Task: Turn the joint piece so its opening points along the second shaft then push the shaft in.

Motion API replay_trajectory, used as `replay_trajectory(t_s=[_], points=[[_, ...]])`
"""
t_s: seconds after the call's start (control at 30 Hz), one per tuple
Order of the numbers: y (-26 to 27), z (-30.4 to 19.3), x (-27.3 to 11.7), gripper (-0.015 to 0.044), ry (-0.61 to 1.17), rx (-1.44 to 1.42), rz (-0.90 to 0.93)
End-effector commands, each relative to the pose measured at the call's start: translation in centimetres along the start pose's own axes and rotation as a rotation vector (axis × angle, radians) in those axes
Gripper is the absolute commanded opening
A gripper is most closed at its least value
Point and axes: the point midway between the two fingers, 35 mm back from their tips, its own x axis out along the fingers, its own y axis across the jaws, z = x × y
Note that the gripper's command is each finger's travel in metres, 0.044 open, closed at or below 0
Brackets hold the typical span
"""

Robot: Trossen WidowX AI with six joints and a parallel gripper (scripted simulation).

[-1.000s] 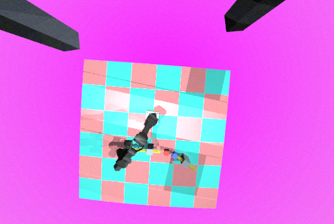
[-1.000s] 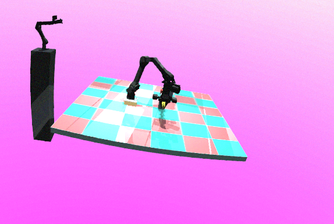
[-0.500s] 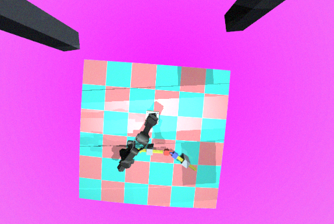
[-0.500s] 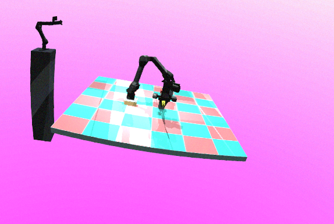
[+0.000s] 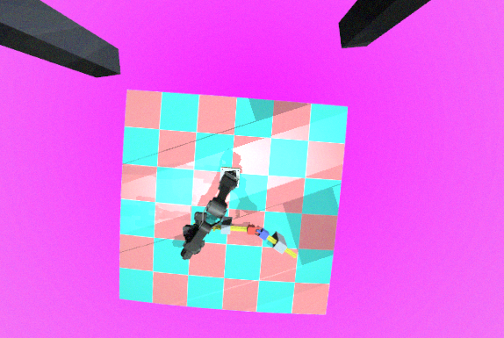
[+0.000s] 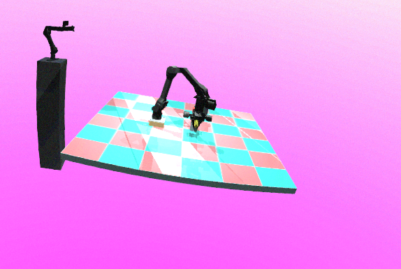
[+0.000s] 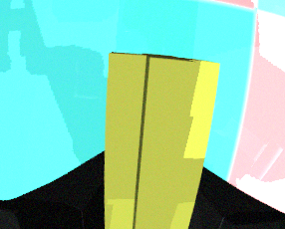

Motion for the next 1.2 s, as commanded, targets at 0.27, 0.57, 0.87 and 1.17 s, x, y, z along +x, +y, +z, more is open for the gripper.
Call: replay_trajectory(t_s=[0.27, 0.57, 0.87, 1.17], points=[[0.0, -2.3, 0.1, 0.0, 0.028, -0.009, -0.001], [0.0, -3.5, 0.1, 0.0, 0.029, -0.009, -0.001], [0.0, -3.3, 0.0, 0.0, 0.017, -0.009, -0.004], [0.0, -3.3, 0.0, 0.0067, 0.017, -0.009, -0.004]])
